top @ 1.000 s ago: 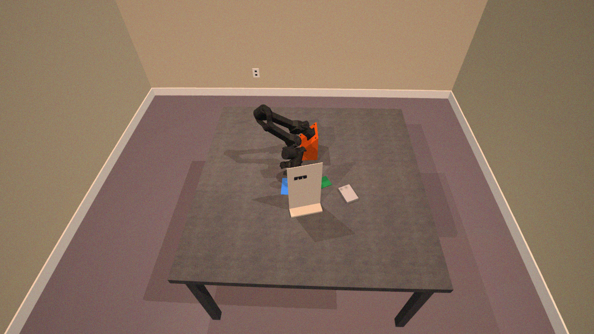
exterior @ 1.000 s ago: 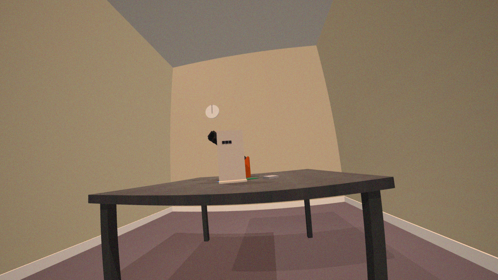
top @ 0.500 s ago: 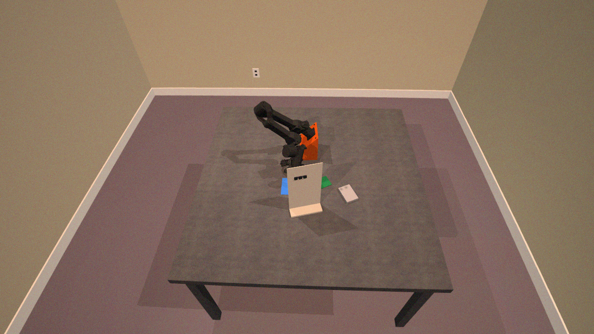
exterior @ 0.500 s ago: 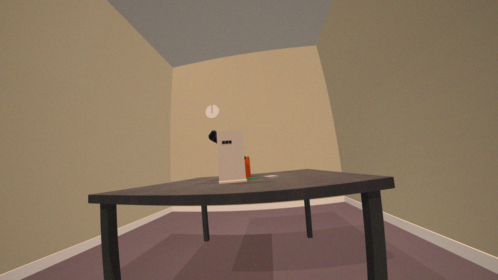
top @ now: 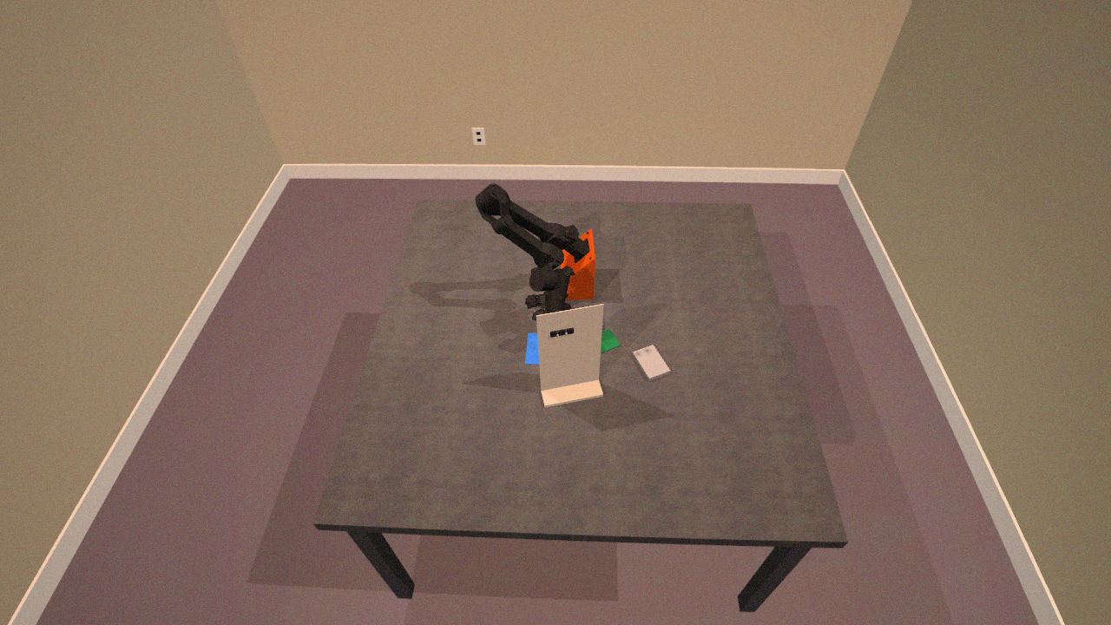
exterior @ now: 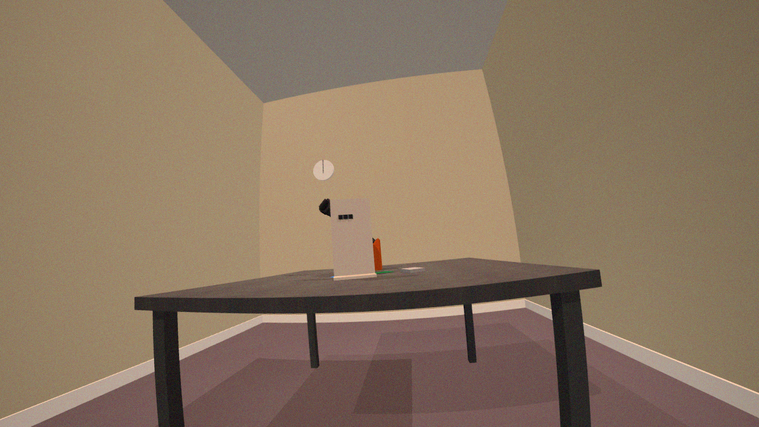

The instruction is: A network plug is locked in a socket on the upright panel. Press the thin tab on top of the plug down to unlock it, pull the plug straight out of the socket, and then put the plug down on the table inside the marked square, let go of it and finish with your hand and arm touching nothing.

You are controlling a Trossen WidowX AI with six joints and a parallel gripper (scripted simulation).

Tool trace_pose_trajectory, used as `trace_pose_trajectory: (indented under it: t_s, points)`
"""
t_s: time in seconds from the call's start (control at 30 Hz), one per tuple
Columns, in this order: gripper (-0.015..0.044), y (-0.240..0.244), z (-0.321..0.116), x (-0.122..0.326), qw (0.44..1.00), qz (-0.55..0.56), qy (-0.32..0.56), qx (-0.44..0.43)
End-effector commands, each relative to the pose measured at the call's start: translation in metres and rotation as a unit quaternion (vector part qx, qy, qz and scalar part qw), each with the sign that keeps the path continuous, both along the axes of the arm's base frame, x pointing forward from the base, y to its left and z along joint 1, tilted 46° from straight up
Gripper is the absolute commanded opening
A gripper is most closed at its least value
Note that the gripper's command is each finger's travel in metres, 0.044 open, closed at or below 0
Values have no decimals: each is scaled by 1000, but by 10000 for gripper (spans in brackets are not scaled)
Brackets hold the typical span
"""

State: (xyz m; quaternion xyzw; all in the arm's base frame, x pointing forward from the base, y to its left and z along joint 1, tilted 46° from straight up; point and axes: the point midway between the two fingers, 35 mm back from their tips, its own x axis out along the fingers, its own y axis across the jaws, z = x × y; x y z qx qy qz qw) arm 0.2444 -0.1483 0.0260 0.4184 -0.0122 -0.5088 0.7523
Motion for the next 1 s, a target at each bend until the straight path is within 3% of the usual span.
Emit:
trace_pose_trajectory:
  t_s: [0.0,0.97]
  points:
    - [156,2,2,1,1000,-2,-3,1]
    - [156,22,15,6,1000,-5,0,10]
